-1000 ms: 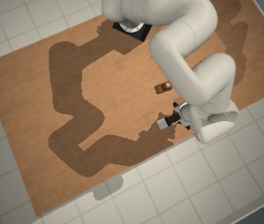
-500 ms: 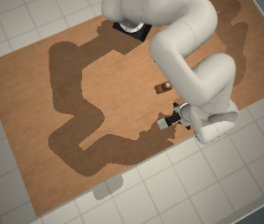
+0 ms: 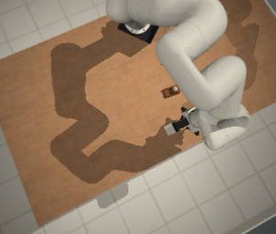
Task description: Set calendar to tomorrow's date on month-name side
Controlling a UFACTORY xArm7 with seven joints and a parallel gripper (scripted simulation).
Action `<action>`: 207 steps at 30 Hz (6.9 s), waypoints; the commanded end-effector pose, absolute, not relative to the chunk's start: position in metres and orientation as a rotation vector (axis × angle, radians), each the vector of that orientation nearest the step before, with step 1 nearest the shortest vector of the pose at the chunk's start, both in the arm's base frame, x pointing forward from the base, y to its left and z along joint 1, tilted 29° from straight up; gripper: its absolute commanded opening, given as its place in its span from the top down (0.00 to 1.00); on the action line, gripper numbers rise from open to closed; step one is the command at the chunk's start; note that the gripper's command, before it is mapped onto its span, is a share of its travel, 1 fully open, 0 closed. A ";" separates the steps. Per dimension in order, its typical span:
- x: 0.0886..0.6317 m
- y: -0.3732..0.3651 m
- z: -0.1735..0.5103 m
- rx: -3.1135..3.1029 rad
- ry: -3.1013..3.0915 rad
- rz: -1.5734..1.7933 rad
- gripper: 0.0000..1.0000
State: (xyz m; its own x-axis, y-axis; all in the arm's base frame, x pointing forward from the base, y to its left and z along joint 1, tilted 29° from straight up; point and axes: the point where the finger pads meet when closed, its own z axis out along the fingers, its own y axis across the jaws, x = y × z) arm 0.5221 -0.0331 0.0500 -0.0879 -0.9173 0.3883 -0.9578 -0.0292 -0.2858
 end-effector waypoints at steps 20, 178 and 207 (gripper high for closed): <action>0.524 -0.034 0.047 2.066 -2.130 0.754 0.51; 0.421 -0.058 0.114 2.535 -1.000 0.501 0.71; 0.363 -0.085 0.109 2.625 0.160 0.221 0.71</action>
